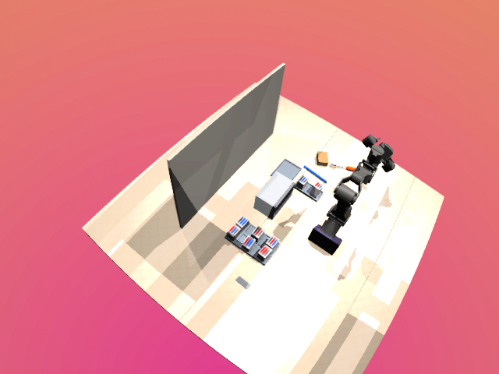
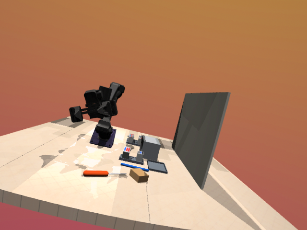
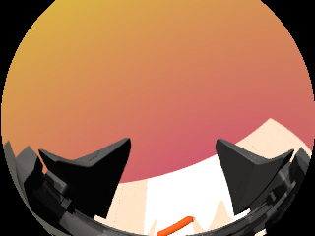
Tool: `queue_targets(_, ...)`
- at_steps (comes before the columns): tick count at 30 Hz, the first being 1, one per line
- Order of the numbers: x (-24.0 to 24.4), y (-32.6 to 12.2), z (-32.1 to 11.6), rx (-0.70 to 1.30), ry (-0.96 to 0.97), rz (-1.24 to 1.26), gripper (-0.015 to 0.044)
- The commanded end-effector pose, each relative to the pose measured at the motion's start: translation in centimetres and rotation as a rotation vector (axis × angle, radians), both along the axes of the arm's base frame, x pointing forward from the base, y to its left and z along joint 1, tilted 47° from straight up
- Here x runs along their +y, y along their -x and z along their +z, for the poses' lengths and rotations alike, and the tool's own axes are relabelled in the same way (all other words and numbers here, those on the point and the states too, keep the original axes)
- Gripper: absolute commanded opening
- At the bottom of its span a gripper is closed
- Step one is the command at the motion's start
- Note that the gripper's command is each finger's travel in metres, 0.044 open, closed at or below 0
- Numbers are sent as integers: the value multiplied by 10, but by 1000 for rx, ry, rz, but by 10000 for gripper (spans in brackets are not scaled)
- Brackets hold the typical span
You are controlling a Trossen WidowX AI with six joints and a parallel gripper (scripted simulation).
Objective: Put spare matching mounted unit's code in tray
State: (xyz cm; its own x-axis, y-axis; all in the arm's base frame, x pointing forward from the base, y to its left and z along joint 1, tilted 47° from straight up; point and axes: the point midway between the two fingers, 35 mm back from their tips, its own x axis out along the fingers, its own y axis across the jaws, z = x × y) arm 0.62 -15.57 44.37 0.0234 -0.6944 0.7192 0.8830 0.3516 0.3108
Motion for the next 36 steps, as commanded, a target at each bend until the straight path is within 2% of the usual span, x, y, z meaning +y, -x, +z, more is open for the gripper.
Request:
queue_targets(1, 0, 0, 0, 0, 0, 0, 426)
queue_targets(8, -3, -2, 0, -2, -14, 12, 440)
queue_targets(13, -36, -29, -5, -9, -169, 146, 440)
queue_targets(19, -74, -93, -23, 36, -422, 349, 440)
queue_targets(25, -85, -172, -52, 154, -661, 527, 440)
queue_targets(29, -69, -230, -81, 322, -776, 643, 440)
queue_targets(36, -13, -312, -137, 667, -923, 804, 440)
